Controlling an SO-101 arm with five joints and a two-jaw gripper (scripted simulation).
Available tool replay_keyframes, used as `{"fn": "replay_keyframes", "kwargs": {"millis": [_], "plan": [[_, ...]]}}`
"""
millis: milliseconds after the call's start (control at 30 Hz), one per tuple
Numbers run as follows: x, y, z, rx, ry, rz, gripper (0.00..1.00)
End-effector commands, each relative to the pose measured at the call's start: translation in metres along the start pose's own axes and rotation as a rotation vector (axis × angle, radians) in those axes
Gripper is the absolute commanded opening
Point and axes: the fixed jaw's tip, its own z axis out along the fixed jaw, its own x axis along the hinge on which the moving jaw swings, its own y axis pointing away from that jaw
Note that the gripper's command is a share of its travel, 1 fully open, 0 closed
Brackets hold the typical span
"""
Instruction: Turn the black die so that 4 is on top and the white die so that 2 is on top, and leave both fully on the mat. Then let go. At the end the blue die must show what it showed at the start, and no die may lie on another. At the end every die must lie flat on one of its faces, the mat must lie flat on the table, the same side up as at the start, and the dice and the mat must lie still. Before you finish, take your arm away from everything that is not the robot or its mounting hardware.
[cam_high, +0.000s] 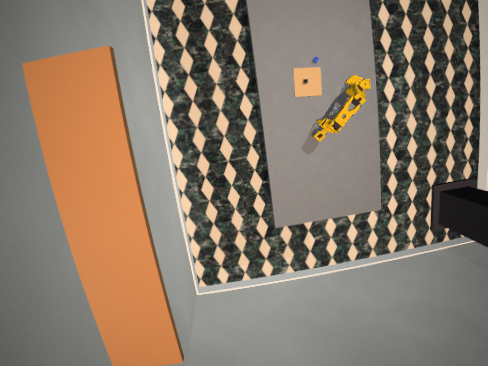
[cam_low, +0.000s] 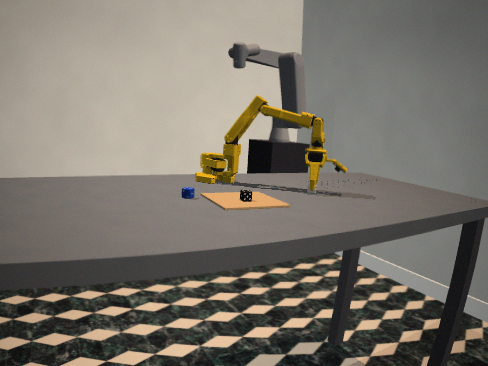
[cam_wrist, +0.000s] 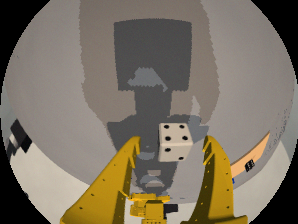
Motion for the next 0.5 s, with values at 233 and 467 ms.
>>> {"fn": "replay_keyframes", "kwargs": {"millis": [233,467], "plan": [[-0.0043,0.0010,-0.0058,-0.003,-0.037,0.000,0.26],[-0.0043,-0.0008,-0.0058,-0.002,-0.037,0.000,0.23]]}}
